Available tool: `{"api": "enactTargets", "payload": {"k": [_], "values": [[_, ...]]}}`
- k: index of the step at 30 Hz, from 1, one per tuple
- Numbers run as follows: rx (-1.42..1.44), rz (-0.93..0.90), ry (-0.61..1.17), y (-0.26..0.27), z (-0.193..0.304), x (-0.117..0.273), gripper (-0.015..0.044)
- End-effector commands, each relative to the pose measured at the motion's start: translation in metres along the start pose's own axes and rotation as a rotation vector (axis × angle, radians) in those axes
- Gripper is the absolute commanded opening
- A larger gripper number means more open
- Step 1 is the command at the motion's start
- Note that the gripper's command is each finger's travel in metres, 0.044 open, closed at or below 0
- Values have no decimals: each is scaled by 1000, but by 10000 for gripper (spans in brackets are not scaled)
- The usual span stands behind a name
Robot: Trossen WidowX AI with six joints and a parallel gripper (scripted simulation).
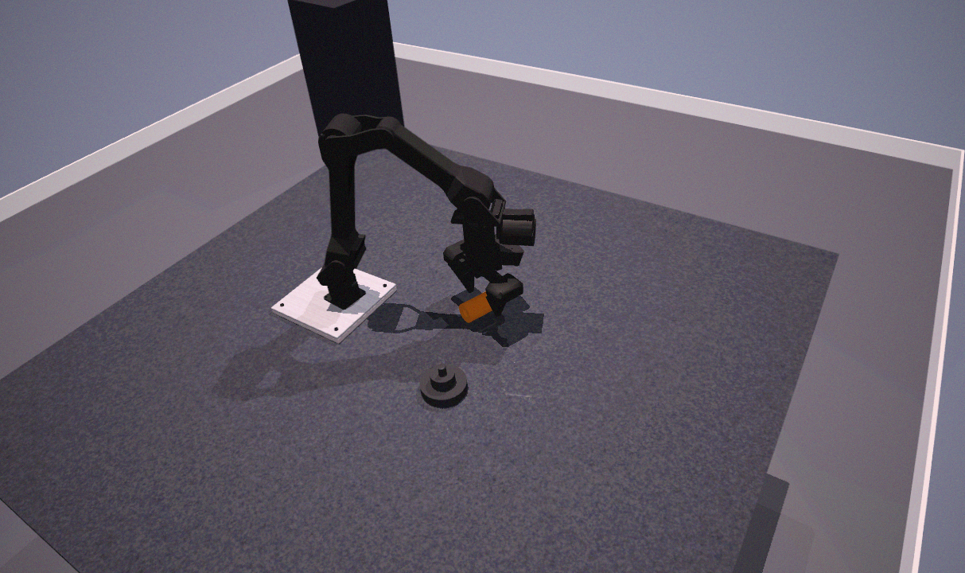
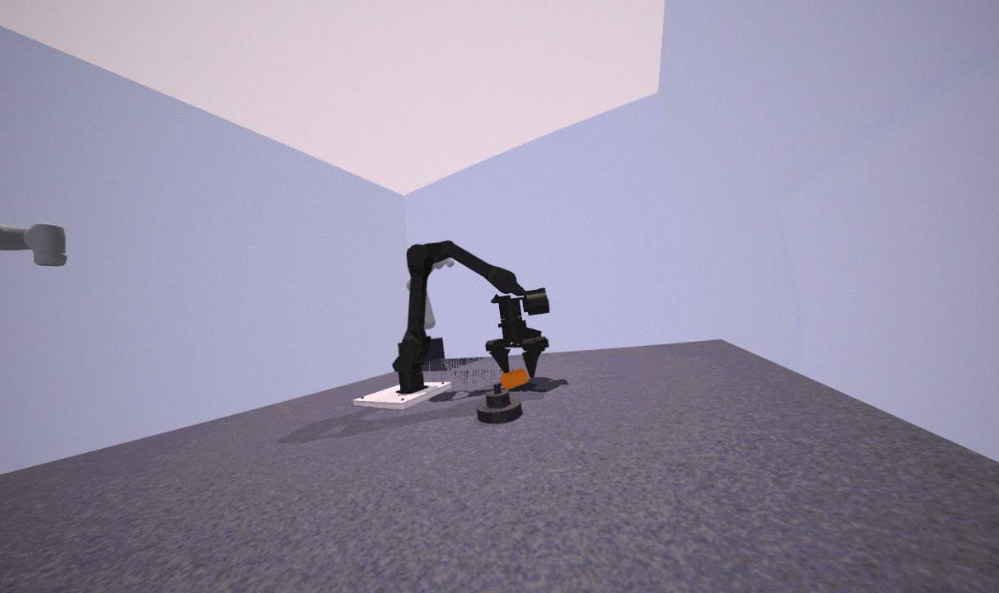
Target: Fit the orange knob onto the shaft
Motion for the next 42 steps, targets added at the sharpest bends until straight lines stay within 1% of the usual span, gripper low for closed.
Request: {"api": "enactTargets", "payload": {"k": [1, 5, 12, 13, 19, 28, 32, 42], "values": [[0, -1, 10, 1, 2, -8, 440], [0, 0, 10, 1, 2, -11, 440], [0, 0, 10, 1, 2, -11, 256], [0, 0, 10, 1, 2, -11, 240], [0, 0, 10, 1, 2, -11, 240], [0, 0, 10, 1, 2, -11, 180], [1, -2, 2, 1, 3, -11, 179], [0, -39, -163, -3, 17, -4, 179]]}}
Point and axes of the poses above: the point midway between the two fingers, 35 mm back from their tips, its own x axis back along the fingers, its own y axis across the jaws, z = x × y, the point moved 4 cm from there along x, back along the fingers, and after that the axes turned 12 degrees about -x, right-handed, at the moved point
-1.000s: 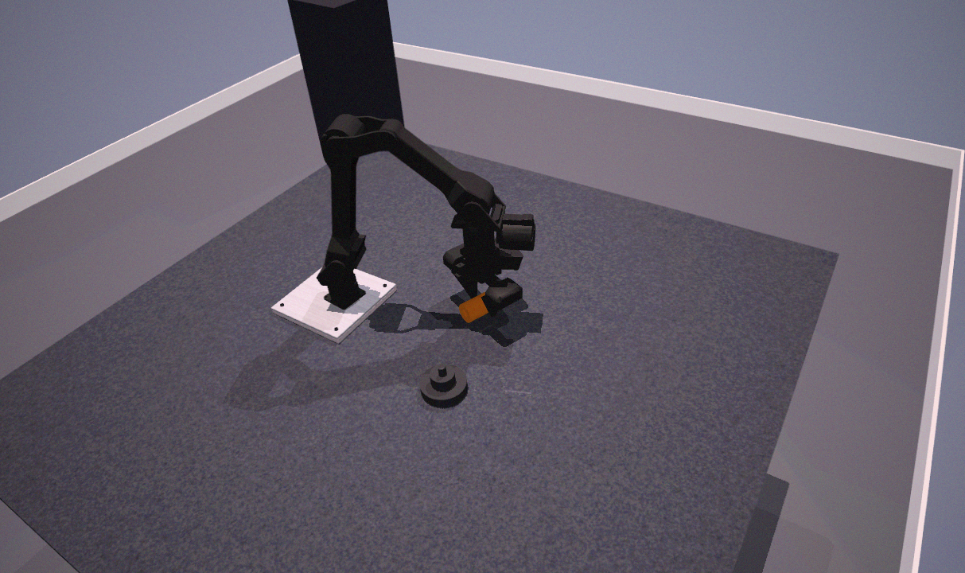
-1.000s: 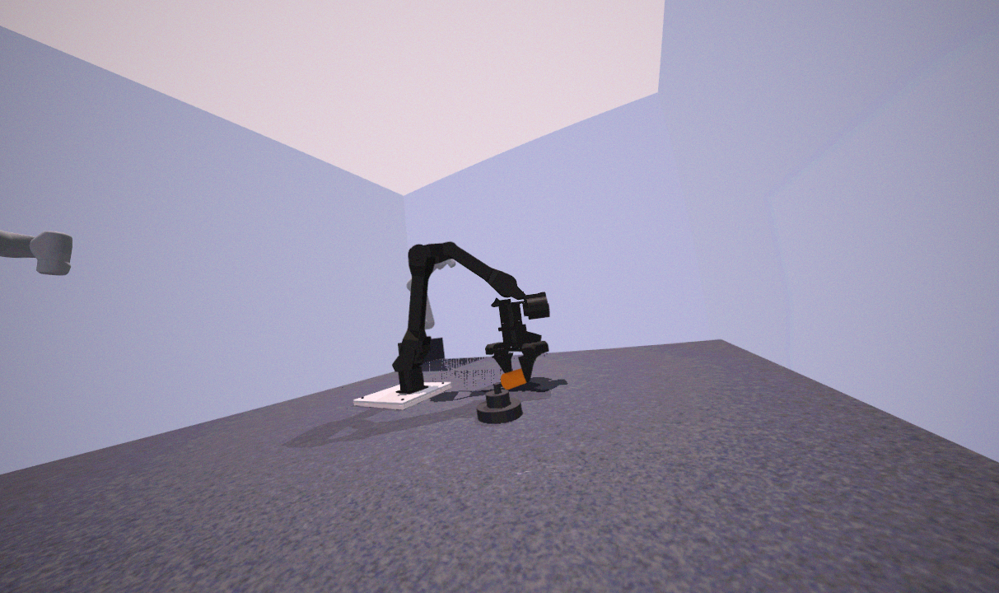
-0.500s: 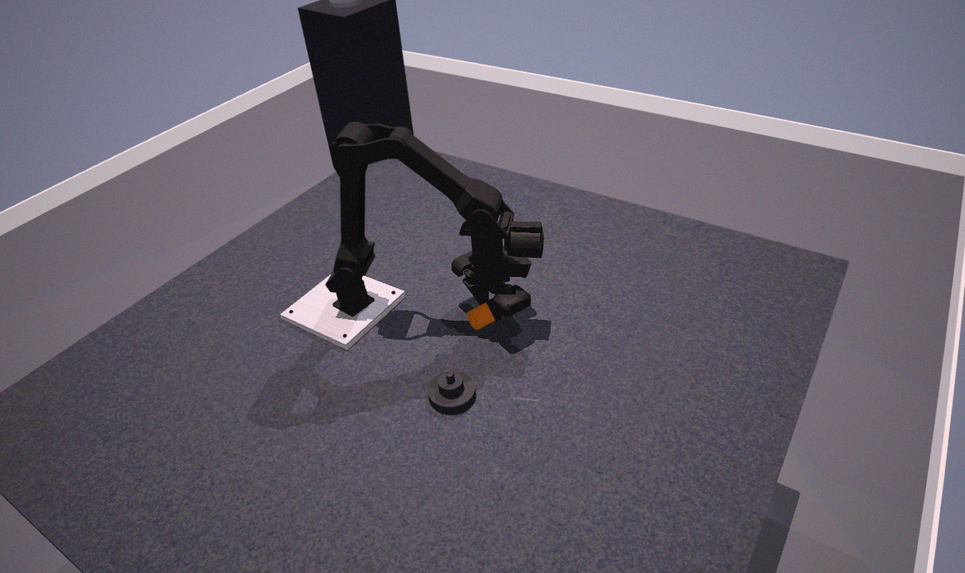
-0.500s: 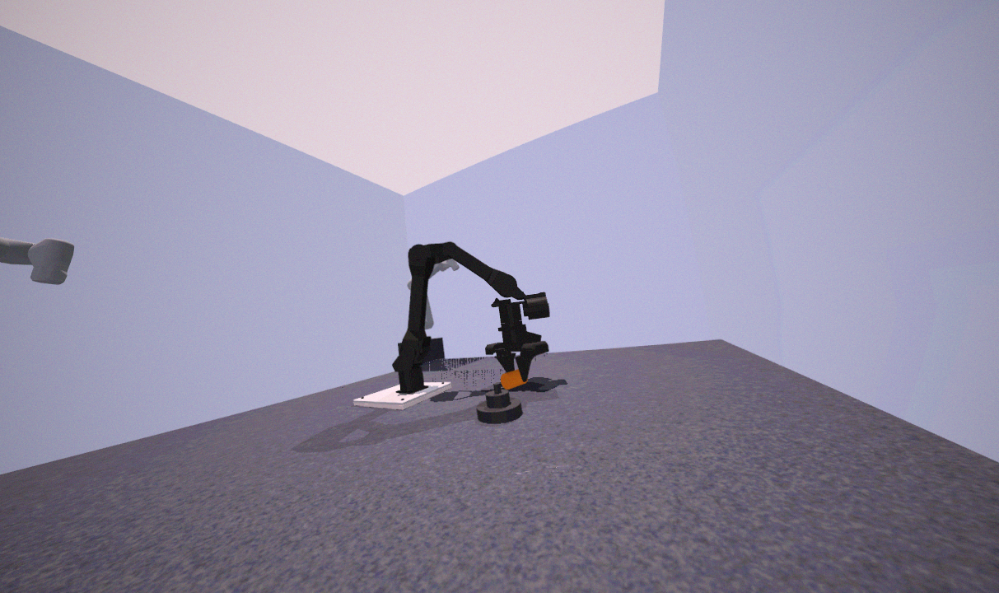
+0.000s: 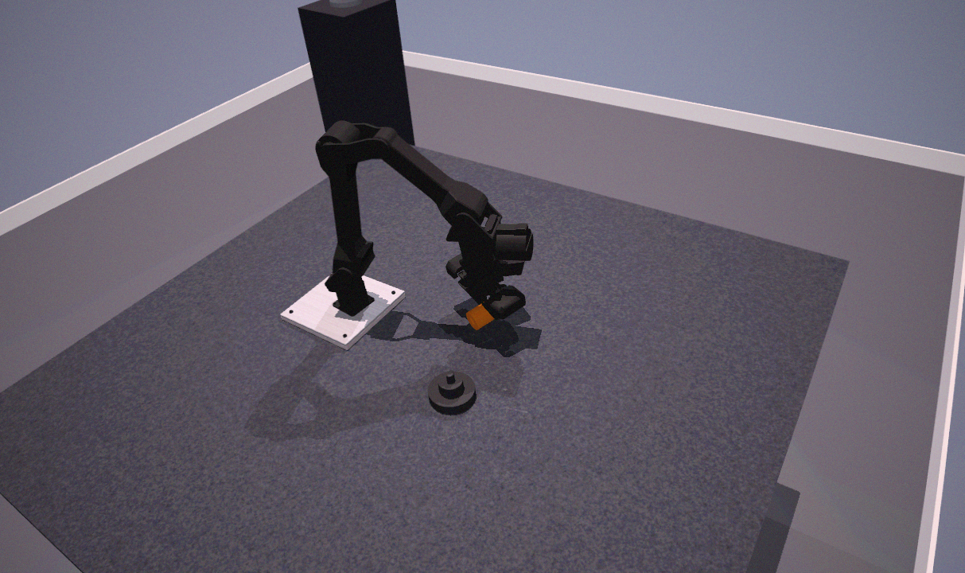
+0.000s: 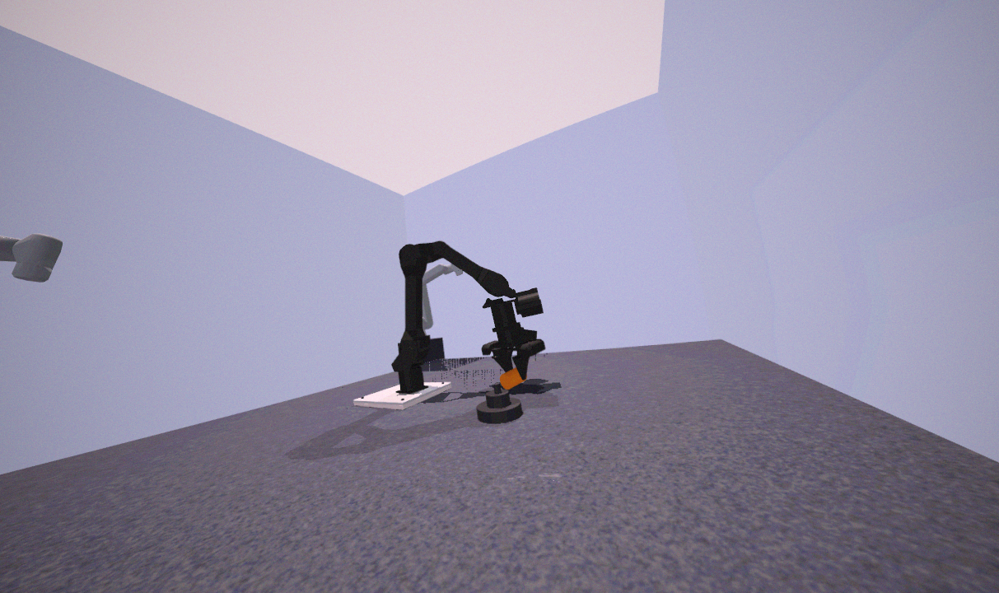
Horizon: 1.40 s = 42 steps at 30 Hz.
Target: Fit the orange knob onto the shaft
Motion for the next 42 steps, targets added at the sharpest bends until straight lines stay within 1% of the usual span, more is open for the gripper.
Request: {"api": "enactTargets", "payload": {"k": [1, 22, 42], "values": [[2, -10, -58, -1, 5, 3, 179], [3, -83, -400, -8, 38, 11, 179], [5, -153, -726, -15, 71, 8, 179]]}}
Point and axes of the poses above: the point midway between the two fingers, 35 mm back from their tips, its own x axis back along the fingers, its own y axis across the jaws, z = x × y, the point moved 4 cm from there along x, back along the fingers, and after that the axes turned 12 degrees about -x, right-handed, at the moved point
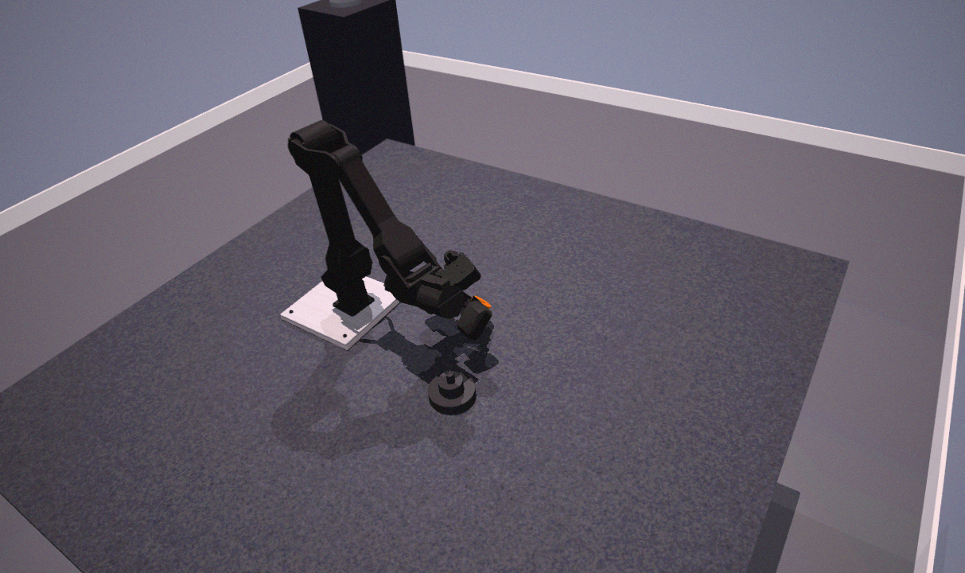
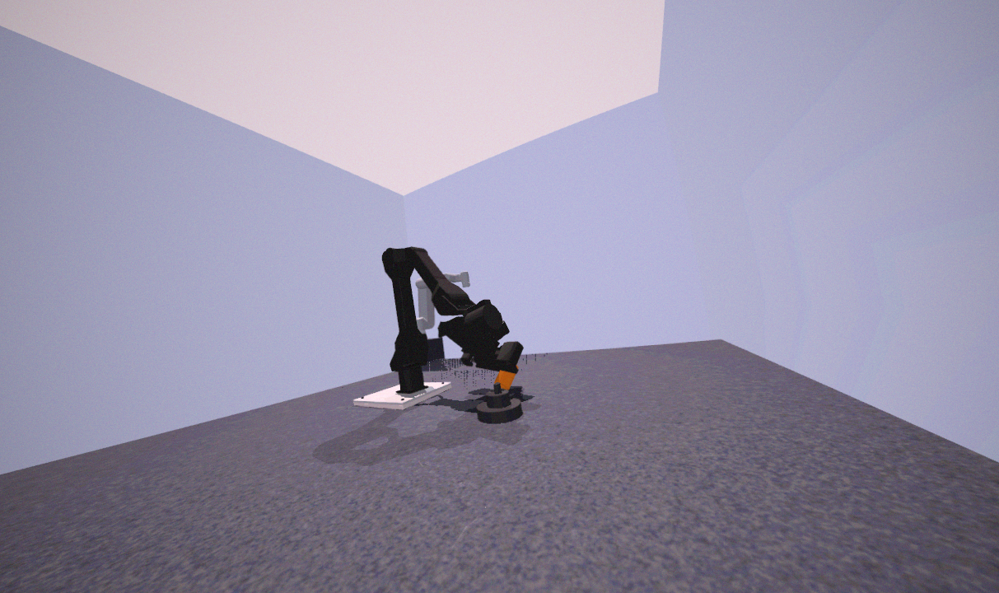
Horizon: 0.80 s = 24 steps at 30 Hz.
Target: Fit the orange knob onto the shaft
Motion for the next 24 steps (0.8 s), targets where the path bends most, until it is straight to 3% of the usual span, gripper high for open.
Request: {"api": "enactTargets", "payload": {"k": [1, 20, 24], "values": [[0, -15, -59, 0, 5, 2, 179], [0, -84, -379, -6, 36, 10, 179], [0, -75, -344, -6, 34, 12, 179]]}}
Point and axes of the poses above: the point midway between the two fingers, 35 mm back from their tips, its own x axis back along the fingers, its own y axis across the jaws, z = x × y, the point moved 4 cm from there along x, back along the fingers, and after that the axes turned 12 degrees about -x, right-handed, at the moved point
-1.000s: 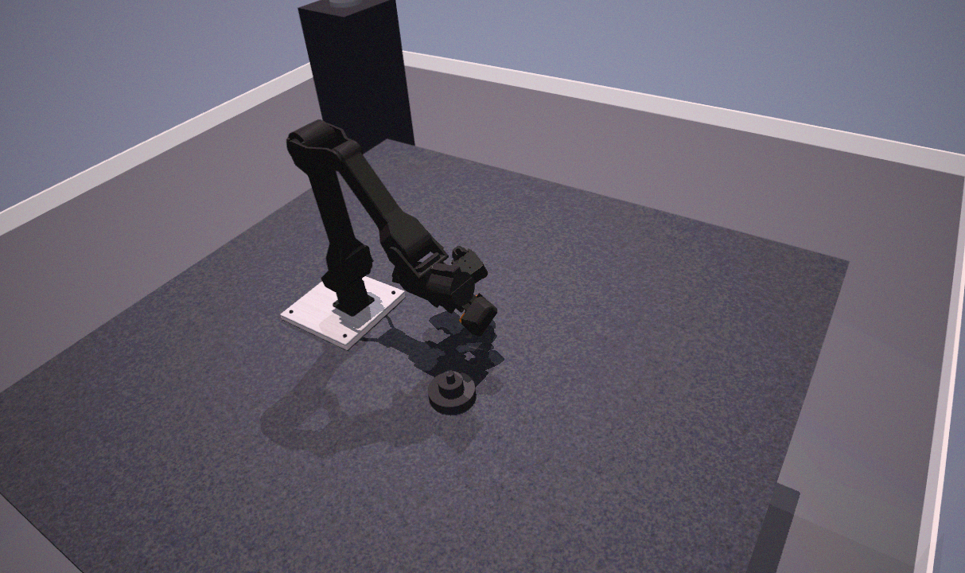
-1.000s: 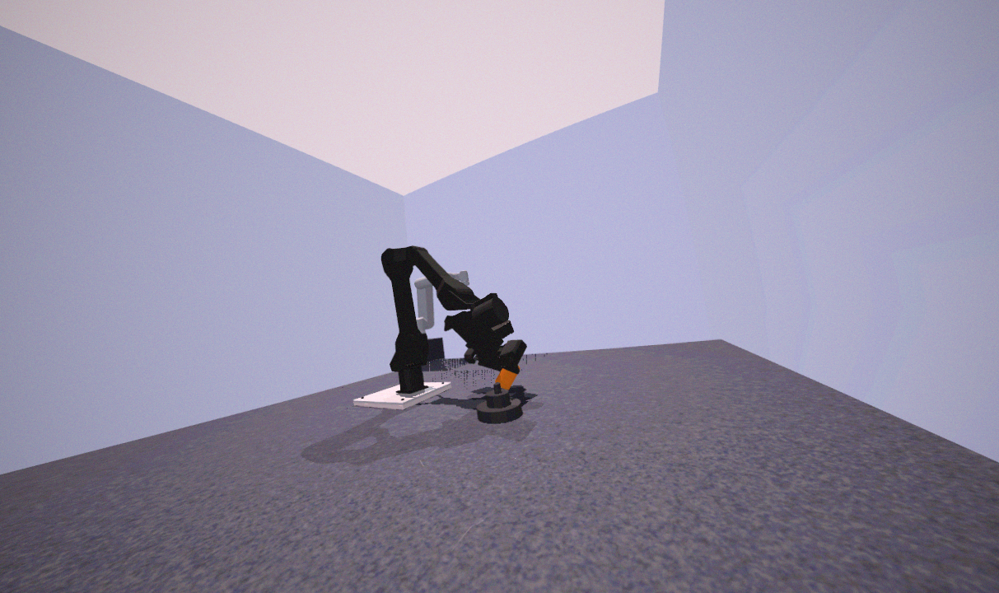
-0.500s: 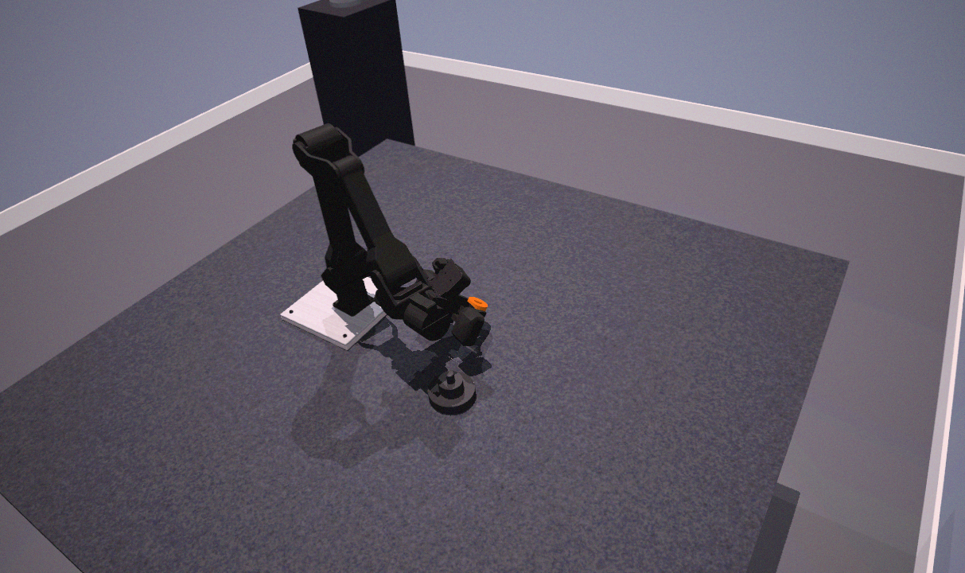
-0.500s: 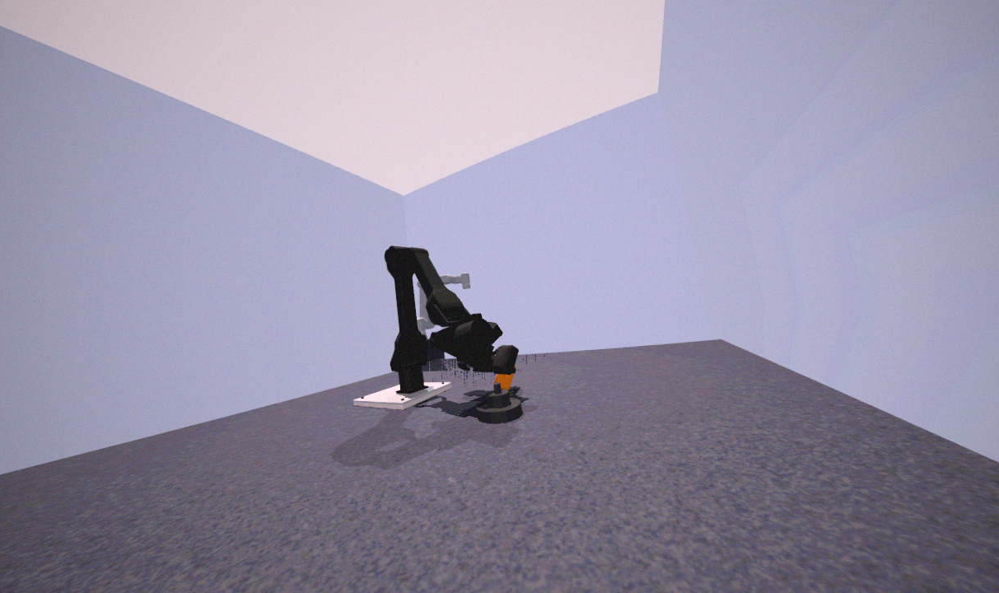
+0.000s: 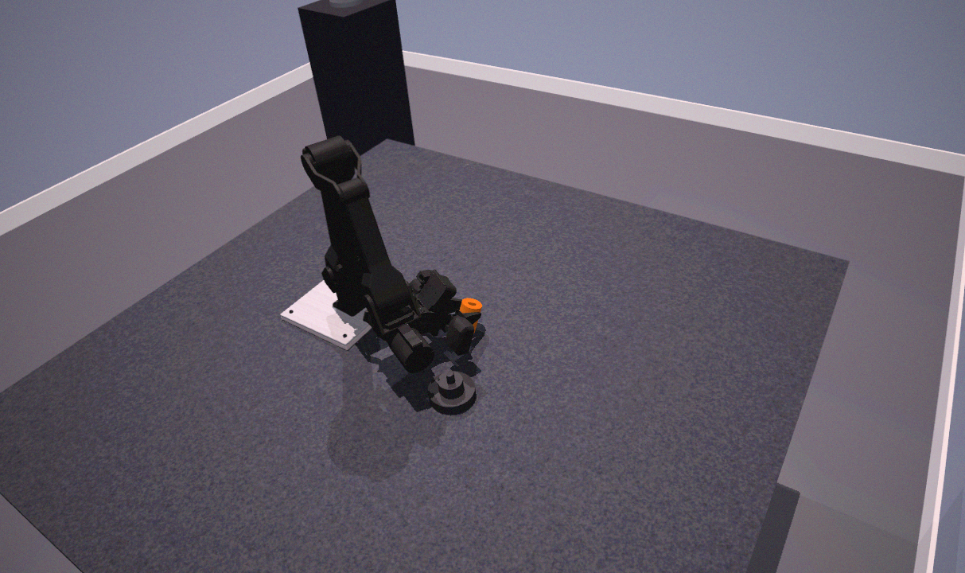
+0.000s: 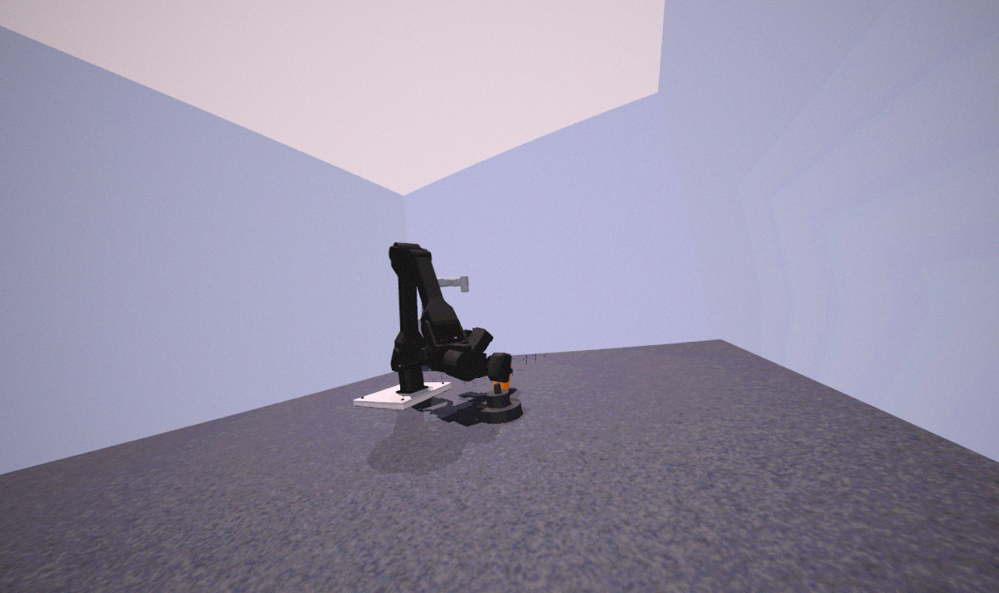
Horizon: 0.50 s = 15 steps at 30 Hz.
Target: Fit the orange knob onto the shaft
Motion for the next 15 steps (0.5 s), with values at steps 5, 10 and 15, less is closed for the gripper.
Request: {"api": "enactTargets", "payload": {"k": [5, 10, 15], "values": [[2, 6, 21, -1, 0, 5, 179], [-6, 0, 16, 2, 1, 4, 231], [-6, 0, 16, 2, 1, 4, 260]]}}
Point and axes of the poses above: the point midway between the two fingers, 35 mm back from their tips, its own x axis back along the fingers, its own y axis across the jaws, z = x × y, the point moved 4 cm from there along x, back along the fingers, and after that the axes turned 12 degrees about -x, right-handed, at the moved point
